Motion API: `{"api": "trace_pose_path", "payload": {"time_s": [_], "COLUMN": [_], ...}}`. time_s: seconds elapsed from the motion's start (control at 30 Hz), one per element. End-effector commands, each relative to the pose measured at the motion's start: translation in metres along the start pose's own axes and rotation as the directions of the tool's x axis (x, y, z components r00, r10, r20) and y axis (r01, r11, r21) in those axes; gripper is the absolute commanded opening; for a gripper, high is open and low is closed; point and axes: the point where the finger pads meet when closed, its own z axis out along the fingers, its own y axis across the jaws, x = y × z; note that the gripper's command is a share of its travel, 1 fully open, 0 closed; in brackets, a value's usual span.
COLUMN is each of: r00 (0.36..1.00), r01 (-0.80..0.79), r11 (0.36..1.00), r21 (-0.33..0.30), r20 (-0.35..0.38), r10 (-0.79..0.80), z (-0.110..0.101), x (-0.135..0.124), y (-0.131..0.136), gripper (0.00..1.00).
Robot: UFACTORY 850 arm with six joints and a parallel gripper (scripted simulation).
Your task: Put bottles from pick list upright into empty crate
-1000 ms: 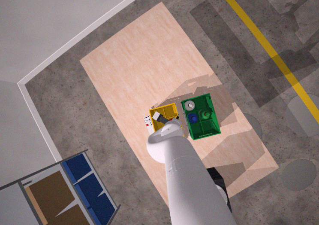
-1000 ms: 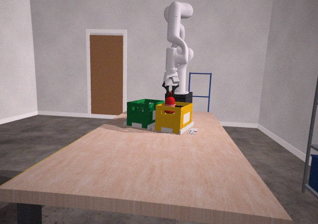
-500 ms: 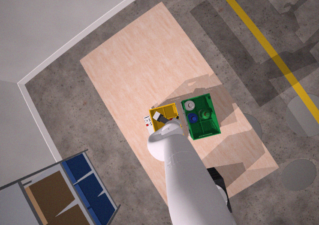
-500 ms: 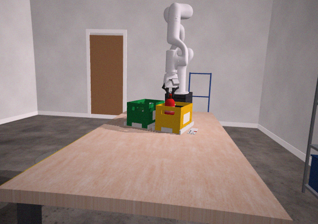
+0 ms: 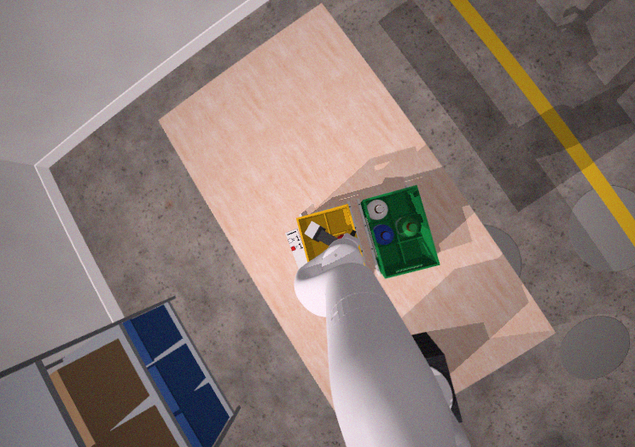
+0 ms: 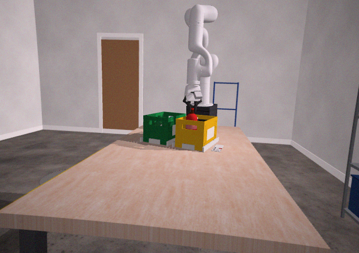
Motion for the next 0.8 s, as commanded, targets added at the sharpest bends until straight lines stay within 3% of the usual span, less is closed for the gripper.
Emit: {"api": "trace_pose_path", "payload": {"time_s": [0.0,0.77], "r00": [1.000,1.000], "r01": [0.000,0.000], "r11": [1.000,1.000], "r21": [-0.001,-0.001], "r20": [-0.002,-0.002], "r10": [0.000,0.000], "z": [0.002,0.023], "x": [0.001,0.001], "y": [0.001,0.001], "gripper": [0.00,0.00]}}
